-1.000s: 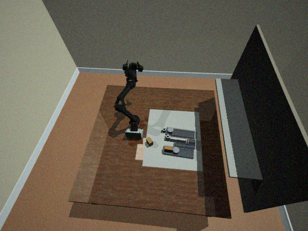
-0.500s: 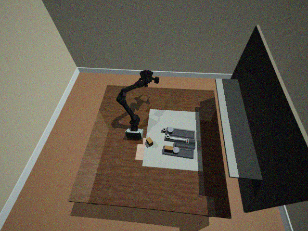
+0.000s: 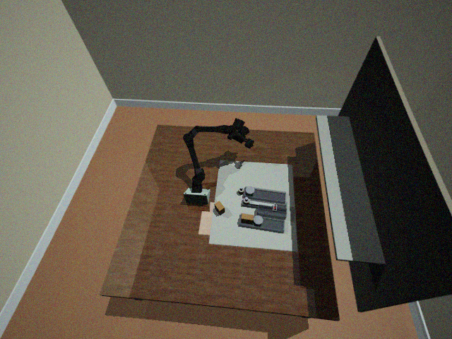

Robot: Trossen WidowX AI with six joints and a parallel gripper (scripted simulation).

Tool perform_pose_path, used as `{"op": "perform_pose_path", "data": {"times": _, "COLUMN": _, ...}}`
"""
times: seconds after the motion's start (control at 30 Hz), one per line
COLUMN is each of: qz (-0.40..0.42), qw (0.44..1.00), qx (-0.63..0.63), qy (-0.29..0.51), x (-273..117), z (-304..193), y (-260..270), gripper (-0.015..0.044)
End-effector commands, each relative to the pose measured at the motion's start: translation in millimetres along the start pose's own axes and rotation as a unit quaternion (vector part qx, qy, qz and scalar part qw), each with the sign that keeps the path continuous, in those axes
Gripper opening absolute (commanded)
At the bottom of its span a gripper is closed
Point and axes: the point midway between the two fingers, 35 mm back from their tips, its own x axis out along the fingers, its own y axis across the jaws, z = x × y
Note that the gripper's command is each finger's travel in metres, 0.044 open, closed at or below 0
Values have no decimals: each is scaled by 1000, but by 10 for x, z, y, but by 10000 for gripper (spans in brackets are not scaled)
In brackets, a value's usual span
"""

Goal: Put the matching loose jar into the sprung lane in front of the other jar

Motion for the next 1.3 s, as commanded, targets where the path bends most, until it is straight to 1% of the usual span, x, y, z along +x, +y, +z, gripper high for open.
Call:
{"op": "perform_pose_path", "data": {"times": 0.0, "qz": -32, "qw": 997, "qx": 34, "qy": 69, "x": 104, "z": -328, "y": -470, "gripper": 440}}
{"op": "perform_pose_path", "data": {"times": 0.13, "qz": -61, "qw": 982, "qx": 92, "qy": 151, "x": 96, "z": -795, "y": -1011, "gripper": 440}}
{"op": "perform_pose_path", "data": {"times": 0.27, "qz": -73, "qw": 959, "qx": 163, "qy": 222, "x": -31, "z": -1270, "y": -1442, "gripper": 440}}
{"op": "perform_pose_path", "data": {"times": 0.47, "qz": -57, "qw": 905, "qx": 295, "qy": 301, "x": -399, "z": -2000, "y": -1911, "gripper": 440}}
{"op": "perform_pose_path", "data": {"times": 0.6, "qz": -24, "qw": 862, "qx": 389, "qy": 323, "x": -693, "z": -2403, "y": -2062, "gripper": 440}}
{"op": "perform_pose_path", "data": {"times": 0.8, "qz": -18, "qw": 855, "qx": 405, "qy": 323, "x": -727, "z": -2460, "y": -2039, "gripper": 440}}
{"op": "perform_pose_path", "data": {"times": 0.9, "qz": -17, "qw": 855, "qx": 404, "qy": 323, "x": -564, "z": -2575, "y": -1990, "gripper": 440}}
{"op": "perform_pose_path", "data": {"times": 1.03, "qz": -17, "qw": 855, "qx": 404, "qy": 323, "x": -536, "z": -2594, "y": -1979, "gripper": 440}}
{"op": "perform_pose_path", "data": {"times": 1.27, "qz": -17, "qw": 855, "qx": 405, "qy": 323, "x": -371, "z": -2709, "y": -1923, "gripper": 440}}
